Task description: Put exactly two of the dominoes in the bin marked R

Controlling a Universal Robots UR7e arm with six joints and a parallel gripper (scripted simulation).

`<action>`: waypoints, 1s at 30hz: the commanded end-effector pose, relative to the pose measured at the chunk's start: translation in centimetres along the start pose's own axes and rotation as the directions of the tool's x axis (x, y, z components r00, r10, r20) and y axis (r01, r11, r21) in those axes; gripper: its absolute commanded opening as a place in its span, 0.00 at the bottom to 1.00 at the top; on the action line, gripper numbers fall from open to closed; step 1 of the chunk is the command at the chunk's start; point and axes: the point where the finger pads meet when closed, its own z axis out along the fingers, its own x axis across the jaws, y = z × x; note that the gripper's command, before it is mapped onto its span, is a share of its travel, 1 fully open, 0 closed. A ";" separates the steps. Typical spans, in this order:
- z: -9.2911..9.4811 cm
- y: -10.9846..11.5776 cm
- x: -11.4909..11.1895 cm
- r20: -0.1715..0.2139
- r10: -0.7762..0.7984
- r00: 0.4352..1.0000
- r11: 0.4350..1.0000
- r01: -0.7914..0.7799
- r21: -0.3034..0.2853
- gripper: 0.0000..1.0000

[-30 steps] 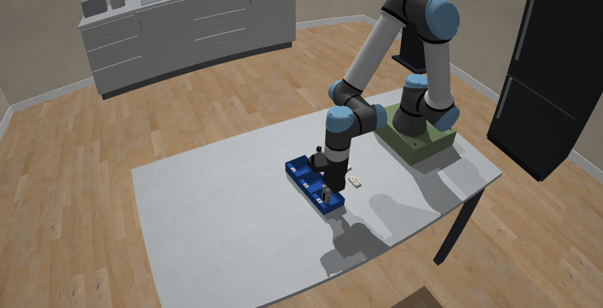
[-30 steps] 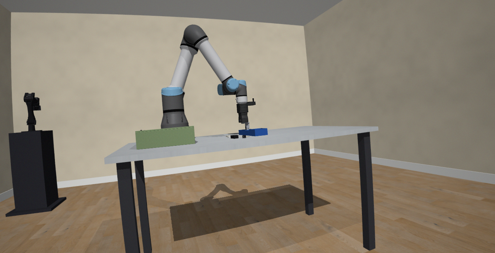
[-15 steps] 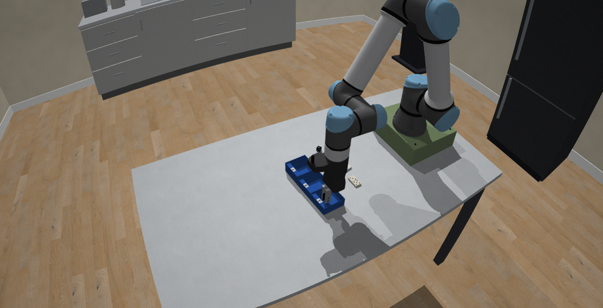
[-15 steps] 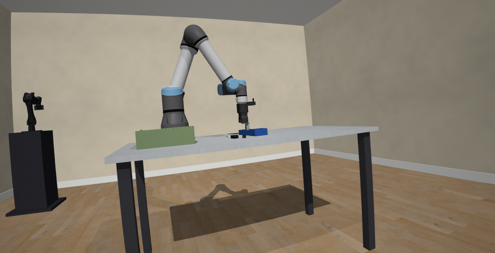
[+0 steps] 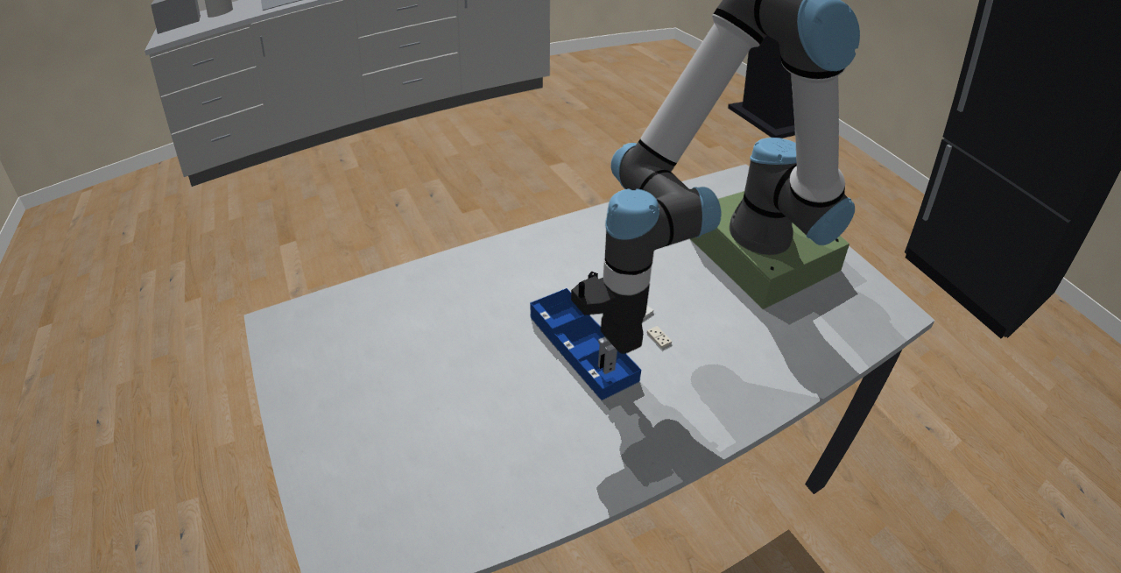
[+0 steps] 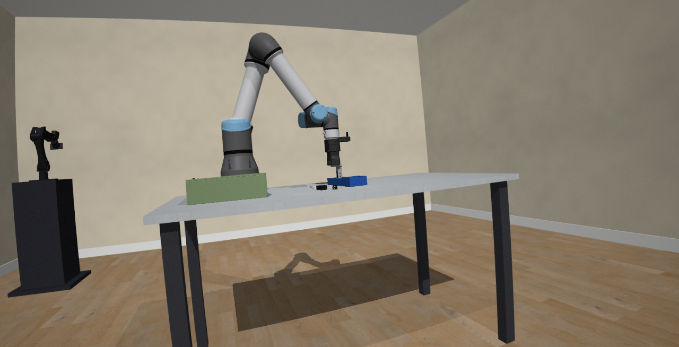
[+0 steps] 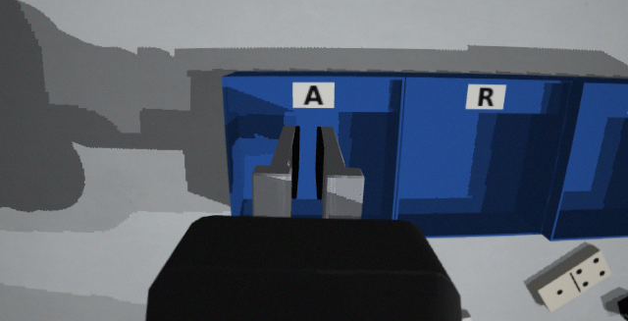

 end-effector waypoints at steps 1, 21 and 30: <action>-0.5 0.0 0.0 0.000 0.000 1.000 1.000 0.000 0.001 0.31; -4.0 0.0 0.0 0.000 0.000 1.000 1.000 0.000 0.001 0.31; -10.6 0.0 0.0 0.000 0.000 1.000 1.000 0.000 0.001 0.31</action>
